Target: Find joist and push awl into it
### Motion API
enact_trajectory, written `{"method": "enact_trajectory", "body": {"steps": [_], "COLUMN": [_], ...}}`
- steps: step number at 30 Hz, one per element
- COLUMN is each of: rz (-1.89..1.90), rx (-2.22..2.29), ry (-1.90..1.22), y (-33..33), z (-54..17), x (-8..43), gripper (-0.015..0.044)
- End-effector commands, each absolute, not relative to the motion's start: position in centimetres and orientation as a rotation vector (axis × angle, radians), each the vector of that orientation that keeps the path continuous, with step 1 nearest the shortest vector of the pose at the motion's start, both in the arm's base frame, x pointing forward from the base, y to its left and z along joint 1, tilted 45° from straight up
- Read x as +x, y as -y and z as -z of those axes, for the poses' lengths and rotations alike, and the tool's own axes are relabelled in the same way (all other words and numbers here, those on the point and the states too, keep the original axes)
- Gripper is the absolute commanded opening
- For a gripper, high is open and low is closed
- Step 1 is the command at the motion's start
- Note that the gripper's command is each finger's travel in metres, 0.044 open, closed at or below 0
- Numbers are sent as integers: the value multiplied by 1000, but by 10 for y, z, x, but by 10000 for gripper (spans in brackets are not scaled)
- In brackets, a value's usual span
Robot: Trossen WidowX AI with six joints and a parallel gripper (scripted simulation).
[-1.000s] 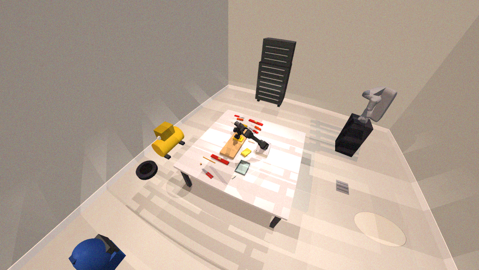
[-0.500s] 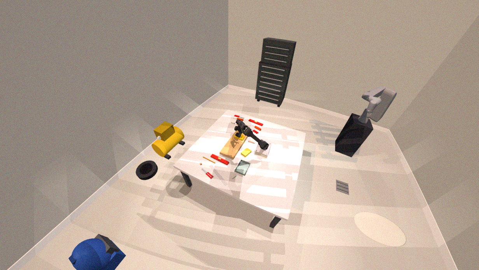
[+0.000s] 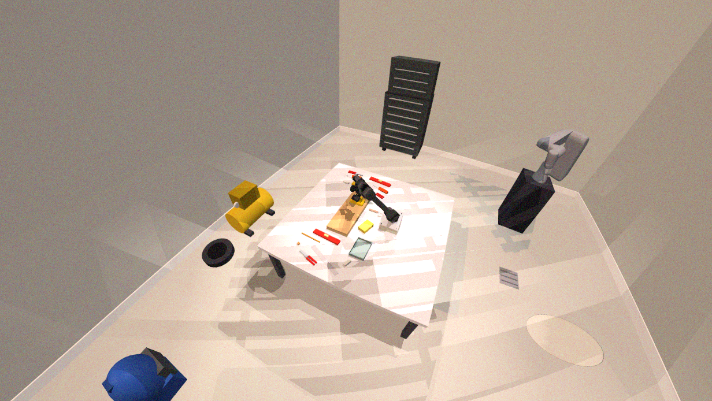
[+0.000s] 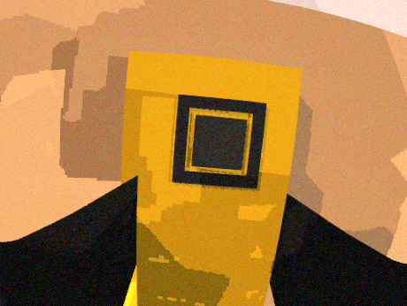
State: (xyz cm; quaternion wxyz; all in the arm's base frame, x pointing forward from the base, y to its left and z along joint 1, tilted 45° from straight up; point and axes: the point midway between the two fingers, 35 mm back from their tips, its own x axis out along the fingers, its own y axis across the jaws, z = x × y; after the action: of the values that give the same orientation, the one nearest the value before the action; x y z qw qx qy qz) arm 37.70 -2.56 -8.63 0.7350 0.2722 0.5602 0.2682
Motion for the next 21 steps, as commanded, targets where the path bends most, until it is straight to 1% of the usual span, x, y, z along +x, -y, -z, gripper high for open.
{"method": "enact_trajectory", "body": {"steps": [1,21], "rz": [-586,-584], "rx": [596,592], "ry": [-1233,-1232], "y": [34,66], "z": [94,125], "x": [378,381], "gripper": [0,0]}}
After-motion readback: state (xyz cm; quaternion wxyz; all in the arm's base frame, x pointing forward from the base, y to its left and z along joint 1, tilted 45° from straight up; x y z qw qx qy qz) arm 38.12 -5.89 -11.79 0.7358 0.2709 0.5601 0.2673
